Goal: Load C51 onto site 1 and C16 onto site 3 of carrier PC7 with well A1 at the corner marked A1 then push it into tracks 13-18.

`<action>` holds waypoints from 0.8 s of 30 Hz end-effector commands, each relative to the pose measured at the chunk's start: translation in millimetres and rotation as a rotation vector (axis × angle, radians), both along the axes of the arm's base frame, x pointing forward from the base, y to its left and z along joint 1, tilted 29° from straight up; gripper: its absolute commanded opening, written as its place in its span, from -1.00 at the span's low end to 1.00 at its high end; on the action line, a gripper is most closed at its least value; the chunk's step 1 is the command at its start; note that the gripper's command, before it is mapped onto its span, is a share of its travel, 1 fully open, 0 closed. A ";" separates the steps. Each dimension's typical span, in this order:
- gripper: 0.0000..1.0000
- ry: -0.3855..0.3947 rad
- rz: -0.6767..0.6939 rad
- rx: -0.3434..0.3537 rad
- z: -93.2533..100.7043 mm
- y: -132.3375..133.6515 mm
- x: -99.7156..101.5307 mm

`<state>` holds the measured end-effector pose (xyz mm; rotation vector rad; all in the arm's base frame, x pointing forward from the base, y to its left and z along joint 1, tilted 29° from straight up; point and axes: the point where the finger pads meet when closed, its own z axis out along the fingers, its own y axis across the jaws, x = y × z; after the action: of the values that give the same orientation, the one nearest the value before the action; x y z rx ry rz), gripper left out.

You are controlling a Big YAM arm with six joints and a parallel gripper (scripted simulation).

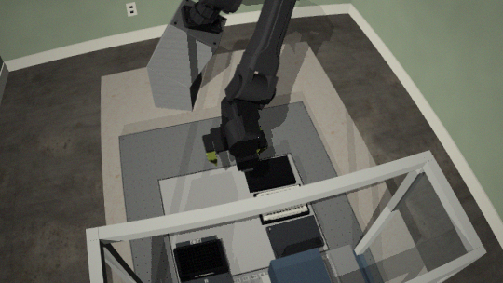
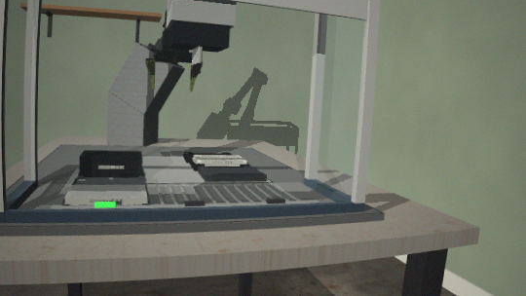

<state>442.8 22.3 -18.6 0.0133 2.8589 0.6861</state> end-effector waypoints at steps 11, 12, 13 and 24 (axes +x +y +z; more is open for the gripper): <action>1.00 -0.027 -0.026 -0.003 9.2 -7.8 11.7; 1.00 -0.027 -0.026 -0.003 9.2 -7.8 11.7; 1.00 -0.027 -0.026 -0.003 9.2 -7.8 11.7; 1.00 -0.027 -0.026 -0.003 9.2 -7.8 11.7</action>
<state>442.6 21.9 -20.3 0.0220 2.8623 0.6879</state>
